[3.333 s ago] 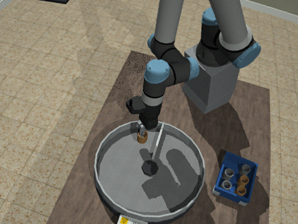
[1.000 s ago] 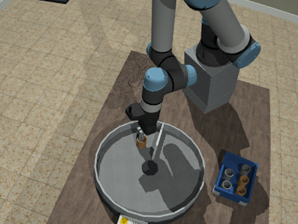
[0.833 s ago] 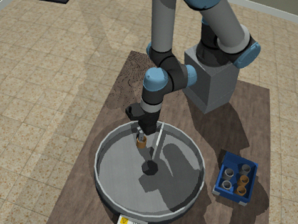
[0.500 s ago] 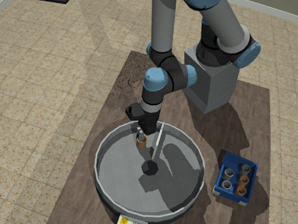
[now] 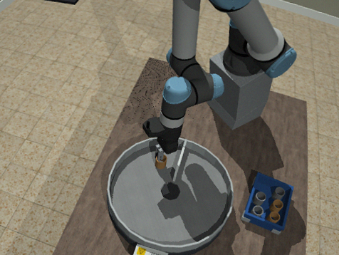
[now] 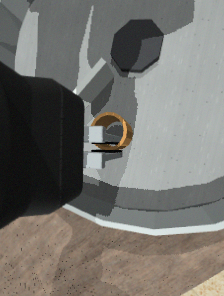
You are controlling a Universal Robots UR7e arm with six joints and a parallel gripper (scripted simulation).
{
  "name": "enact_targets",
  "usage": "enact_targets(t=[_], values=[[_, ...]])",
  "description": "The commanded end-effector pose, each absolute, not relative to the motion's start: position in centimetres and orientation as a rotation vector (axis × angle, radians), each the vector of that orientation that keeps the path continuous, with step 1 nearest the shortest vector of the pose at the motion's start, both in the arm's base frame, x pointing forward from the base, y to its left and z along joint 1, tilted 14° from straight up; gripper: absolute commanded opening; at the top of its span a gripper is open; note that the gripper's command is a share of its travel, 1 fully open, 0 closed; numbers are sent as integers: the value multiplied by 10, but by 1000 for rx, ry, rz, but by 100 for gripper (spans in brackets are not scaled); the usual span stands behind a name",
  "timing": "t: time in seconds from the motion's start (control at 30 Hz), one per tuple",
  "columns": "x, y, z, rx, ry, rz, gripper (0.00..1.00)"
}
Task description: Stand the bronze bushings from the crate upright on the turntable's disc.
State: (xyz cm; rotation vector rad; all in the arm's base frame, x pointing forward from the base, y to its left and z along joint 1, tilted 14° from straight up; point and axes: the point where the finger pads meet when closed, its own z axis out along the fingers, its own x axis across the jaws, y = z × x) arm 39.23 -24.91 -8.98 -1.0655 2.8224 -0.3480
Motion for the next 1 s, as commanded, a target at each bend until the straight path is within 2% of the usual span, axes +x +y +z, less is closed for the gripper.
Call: enact_targets(t=[0.0, 0.97], values=[[393, -249, -89, -1065, 2822, -350, 0], [394, -250, -95, -1065, 2822, -350, 0]])
